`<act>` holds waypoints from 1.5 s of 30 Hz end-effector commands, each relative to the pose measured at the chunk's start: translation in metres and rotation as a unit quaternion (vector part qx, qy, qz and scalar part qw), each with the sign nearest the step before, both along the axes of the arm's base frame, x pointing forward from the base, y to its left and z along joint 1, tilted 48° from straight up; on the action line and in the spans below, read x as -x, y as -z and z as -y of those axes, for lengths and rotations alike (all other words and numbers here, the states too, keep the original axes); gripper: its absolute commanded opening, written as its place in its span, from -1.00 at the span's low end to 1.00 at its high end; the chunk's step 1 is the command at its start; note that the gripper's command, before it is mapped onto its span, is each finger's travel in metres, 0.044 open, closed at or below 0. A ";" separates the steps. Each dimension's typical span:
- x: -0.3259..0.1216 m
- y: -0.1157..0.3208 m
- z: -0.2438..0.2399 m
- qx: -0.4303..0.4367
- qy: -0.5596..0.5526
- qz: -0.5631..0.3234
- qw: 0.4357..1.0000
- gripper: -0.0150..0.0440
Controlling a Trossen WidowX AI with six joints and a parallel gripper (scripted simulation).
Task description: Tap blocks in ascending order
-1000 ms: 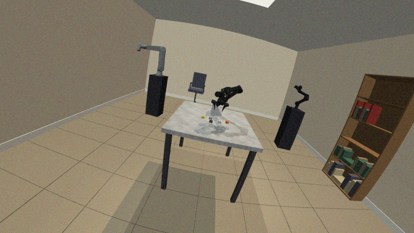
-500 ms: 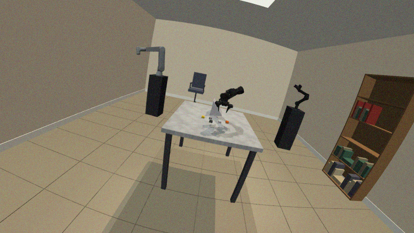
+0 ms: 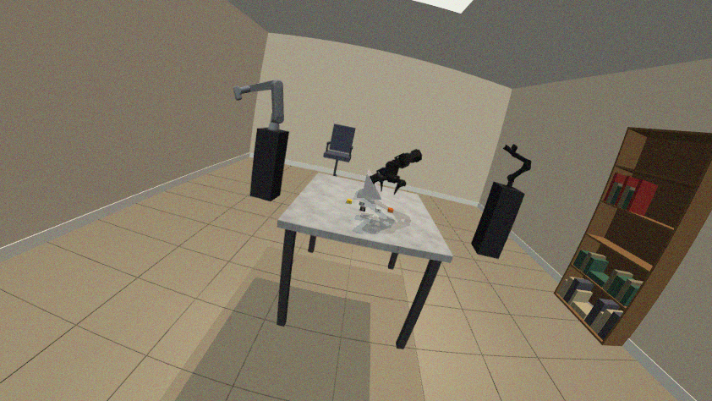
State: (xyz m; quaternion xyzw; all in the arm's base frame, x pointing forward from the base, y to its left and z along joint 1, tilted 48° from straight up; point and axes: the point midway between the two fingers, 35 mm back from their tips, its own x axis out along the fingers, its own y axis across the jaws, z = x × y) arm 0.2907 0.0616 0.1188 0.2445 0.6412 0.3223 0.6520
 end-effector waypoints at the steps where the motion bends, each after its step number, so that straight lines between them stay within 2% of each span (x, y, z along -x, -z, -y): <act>1: 0.030 -0.025 -0.024 -0.004 -0.003 -0.001 1.000 0.86; 4: 0.043 -0.034 -0.032 -0.005 -0.003 -0.001 1.000 0.86; 27: 0.036 -0.031 -0.028 -0.004 -0.003 -0.001 1.000 0.86; 38: -0.055 0.058 0.054 0.001 -0.002 0.001 1.000 0.86; 42: -0.070 0.096 0.083 -0.001 -0.003 0.002 1.000 0.86; 45: -0.071 0.098 0.084 -0.002 -0.003 0.002 1.000 0.86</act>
